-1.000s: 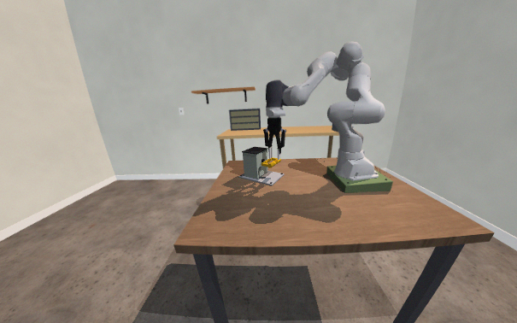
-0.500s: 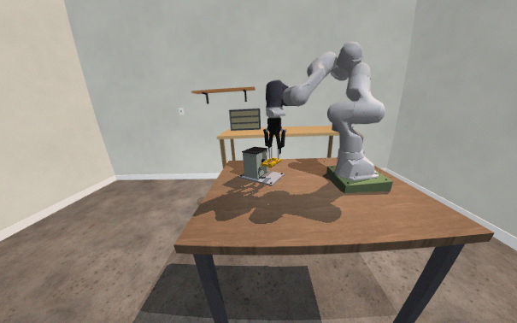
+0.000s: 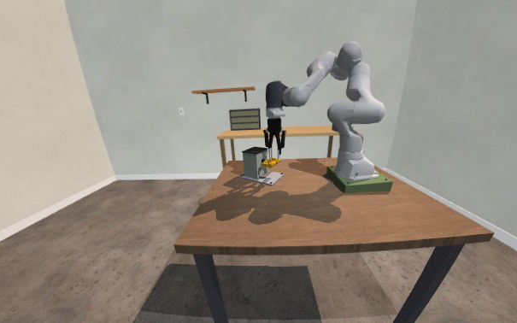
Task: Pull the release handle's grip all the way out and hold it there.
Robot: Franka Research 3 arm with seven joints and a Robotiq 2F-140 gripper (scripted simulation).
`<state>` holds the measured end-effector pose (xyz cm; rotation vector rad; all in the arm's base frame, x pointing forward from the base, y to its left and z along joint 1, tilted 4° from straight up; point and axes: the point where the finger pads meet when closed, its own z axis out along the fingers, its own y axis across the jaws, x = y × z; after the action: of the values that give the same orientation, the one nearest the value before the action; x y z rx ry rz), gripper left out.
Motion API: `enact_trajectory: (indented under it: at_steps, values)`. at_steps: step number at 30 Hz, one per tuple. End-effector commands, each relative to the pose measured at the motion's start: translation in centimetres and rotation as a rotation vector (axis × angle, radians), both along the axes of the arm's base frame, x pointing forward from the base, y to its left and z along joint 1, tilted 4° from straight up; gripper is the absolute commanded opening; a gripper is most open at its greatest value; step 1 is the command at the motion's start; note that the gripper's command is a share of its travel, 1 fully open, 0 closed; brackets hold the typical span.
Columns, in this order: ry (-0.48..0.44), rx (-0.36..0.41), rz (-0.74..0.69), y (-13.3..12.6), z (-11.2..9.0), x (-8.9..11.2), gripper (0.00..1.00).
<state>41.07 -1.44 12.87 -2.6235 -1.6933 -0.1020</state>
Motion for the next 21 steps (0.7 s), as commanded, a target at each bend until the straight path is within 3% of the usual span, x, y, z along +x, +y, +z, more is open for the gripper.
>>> enact_trajectory:
  at_steps: [1,21]
  values:
    - [-0.003,0.000,0.000,0.2,-0.4,0.1,0.32]
    - [-0.003,0.000,0.000,0.3,-3.3,0.2,0.32]
